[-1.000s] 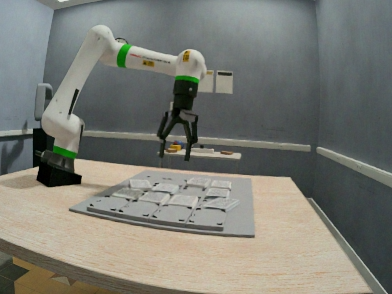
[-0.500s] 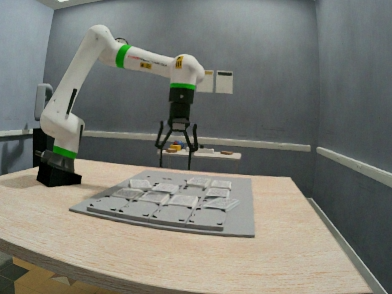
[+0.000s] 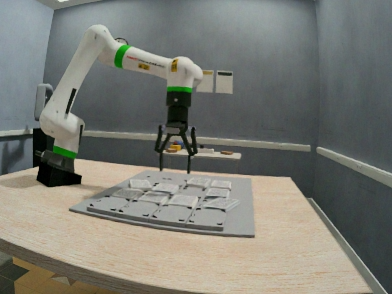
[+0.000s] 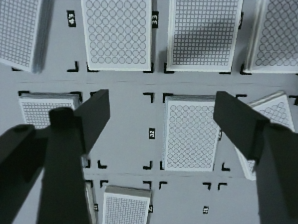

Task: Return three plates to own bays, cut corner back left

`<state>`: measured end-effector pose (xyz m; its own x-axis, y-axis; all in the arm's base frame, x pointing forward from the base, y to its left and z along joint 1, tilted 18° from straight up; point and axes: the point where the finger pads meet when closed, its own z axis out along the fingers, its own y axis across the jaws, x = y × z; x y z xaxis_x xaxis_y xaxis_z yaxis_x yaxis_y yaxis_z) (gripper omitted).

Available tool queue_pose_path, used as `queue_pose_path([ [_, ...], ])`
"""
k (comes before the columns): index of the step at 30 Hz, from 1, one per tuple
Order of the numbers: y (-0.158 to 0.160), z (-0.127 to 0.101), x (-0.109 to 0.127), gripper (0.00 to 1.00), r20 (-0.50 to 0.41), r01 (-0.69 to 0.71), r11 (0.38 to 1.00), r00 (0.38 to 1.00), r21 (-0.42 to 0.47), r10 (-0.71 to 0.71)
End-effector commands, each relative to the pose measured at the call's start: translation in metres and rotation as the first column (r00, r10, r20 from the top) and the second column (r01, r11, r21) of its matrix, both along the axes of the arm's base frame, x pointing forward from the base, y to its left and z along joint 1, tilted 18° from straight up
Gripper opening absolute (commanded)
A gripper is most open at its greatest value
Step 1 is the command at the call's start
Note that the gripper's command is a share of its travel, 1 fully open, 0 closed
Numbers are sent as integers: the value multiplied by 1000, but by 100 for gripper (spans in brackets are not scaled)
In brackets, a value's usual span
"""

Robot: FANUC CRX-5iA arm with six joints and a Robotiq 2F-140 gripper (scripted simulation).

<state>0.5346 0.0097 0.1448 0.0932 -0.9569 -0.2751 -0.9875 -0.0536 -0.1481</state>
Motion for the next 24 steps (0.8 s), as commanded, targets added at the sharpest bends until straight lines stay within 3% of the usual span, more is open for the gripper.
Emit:
queue_pose_path([
  [1, 0, 1, 0, 70, 2, 2, 1000, 1000, -1, -2],
  [8, 0, 1, 0, 70, 2, 1, 1000, 1000, -1, -1],
  [9, 0, 1, -3, 100, 2, 2, 1000, 1000, -1, -2],
  [24, 5, 3, -55, 100, 2, 2, 1000, 1000, -1, -2],
])
